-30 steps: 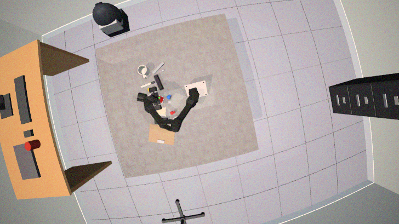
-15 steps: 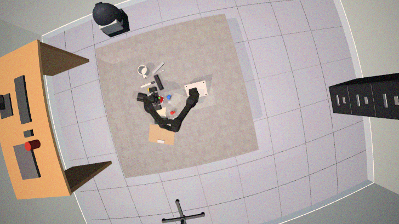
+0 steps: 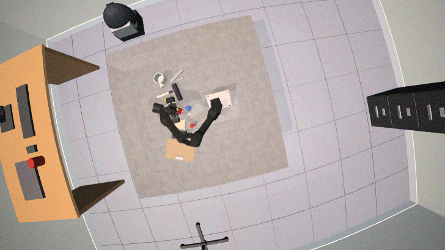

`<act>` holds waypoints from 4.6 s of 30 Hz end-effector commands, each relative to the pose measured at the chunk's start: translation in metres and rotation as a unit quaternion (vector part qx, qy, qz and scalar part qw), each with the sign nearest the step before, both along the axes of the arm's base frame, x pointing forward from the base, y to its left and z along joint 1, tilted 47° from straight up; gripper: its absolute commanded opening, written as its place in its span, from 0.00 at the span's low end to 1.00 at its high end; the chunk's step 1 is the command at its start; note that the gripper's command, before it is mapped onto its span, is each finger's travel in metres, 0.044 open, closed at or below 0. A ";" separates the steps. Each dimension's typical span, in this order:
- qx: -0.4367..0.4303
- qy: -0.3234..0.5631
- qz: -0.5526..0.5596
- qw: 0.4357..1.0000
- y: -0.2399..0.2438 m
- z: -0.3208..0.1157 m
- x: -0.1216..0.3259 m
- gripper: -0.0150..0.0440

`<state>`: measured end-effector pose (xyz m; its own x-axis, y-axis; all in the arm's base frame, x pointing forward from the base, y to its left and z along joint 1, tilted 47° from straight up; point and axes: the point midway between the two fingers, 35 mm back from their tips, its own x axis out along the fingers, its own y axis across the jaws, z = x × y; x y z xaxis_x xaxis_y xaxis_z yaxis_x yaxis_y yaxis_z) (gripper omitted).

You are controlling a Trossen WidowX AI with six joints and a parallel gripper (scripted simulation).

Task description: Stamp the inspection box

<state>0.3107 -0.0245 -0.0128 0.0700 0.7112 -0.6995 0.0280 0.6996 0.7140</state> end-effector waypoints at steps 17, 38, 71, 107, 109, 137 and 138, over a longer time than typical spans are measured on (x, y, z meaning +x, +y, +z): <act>-0.002 -0.002 0.001 1.000 -0.023 0.020 -0.001 0.25; 0.003 0.058 -0.057 0.997 -0.025 0.048 0.005 0.25; 0.032 0.324 -0.306 0.895 0.039 0.117 0.029 0.25; 0.030 0.323 -0.307 0.895 0.054 0.102 0.032 0.25; 0.030 0.323 -0.307 0.895 0.055 0.101 0.032 0.25; 0.030 0.323 -0.308 0.895 0.069 0.088 0.034 0.25; 0.030 0.323 -0.308 0.895 0.069 0.088 0.034 0.25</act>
